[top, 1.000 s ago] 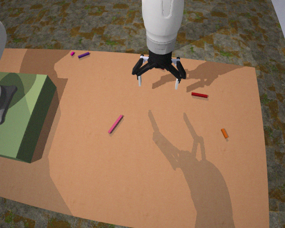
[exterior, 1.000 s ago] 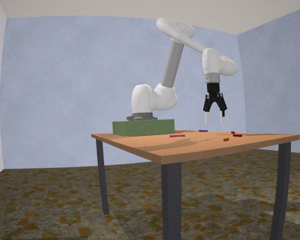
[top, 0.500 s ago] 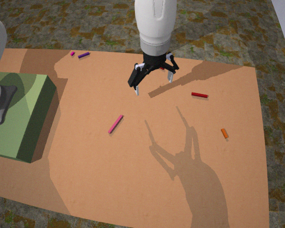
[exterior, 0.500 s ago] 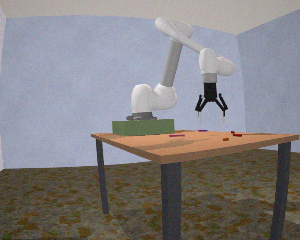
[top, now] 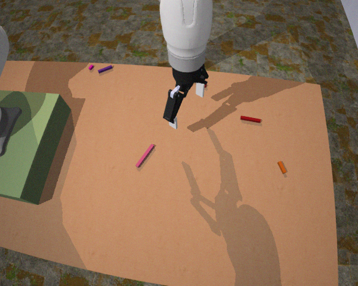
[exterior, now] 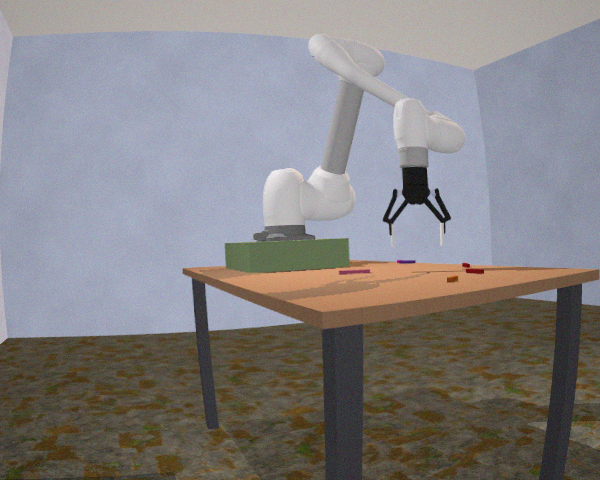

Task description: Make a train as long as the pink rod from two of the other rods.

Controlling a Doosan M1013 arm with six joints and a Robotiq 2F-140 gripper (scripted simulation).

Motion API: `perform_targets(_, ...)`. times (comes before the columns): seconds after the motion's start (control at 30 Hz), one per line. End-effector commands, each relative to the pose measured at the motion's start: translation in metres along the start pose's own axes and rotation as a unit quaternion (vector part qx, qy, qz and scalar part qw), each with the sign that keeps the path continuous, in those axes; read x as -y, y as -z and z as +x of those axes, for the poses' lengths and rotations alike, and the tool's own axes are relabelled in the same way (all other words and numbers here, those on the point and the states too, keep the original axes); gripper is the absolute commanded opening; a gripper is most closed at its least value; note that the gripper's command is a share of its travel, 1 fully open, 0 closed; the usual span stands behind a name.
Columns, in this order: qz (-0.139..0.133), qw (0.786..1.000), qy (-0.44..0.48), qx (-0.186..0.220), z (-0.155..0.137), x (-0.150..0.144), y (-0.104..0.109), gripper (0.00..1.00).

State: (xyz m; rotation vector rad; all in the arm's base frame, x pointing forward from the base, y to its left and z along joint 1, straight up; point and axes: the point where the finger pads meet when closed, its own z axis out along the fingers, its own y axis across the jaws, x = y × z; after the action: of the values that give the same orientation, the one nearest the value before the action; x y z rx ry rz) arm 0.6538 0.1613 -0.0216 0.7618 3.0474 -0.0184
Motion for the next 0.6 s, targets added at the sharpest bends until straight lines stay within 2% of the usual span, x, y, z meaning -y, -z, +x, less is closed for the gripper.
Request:
perform_targets(0.0, -0.005, 0.996, 0.083, 0.0, 0.0008, 0.0071, 0.0006, 1.0)
perform_targets(0.27, -0.005, 0.975, 0.22, 0.001, 0.0073, 0.0155, 0.0004, 1.0)
perform_targets(0.57, -0.005, 0.971, 0.24, 0.001, 0.0083, 0.0167, 0.0003, 1.0)
